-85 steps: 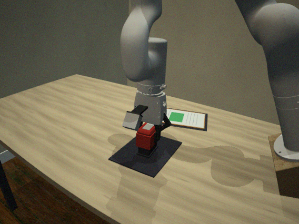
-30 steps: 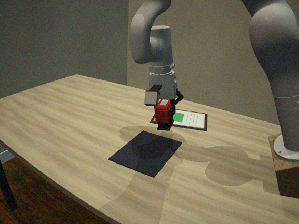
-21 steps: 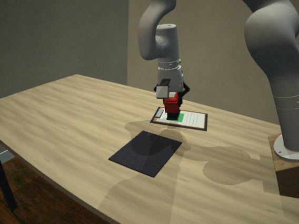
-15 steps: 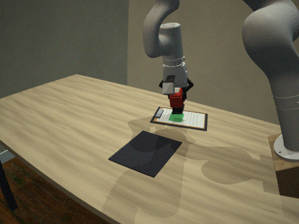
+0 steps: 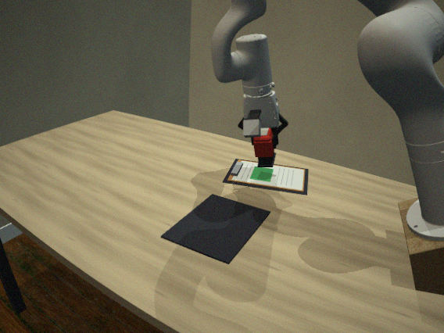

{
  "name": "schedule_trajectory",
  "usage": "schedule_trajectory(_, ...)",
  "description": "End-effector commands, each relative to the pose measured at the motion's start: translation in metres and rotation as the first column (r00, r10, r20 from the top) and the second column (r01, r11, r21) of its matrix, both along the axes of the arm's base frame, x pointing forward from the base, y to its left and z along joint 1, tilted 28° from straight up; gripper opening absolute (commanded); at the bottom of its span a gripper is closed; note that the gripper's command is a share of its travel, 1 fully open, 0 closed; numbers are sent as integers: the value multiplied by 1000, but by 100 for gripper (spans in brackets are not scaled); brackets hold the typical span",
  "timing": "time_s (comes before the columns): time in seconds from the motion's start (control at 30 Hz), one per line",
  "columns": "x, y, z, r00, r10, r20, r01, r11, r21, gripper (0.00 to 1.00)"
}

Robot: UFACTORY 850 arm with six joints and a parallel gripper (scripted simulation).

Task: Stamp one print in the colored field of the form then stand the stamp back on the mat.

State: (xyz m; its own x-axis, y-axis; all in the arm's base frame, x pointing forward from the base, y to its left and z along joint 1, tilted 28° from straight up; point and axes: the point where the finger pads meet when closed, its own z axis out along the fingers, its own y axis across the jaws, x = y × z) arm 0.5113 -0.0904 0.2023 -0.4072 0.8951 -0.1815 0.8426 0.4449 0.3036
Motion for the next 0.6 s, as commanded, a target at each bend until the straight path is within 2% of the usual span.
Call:
schedule_trajectory(0.0,2,-1,0,992,80,96,-97,977,191,34)
schedule_trajectory(0.57,1,1,0,992,80,96,-97,977,191,34)
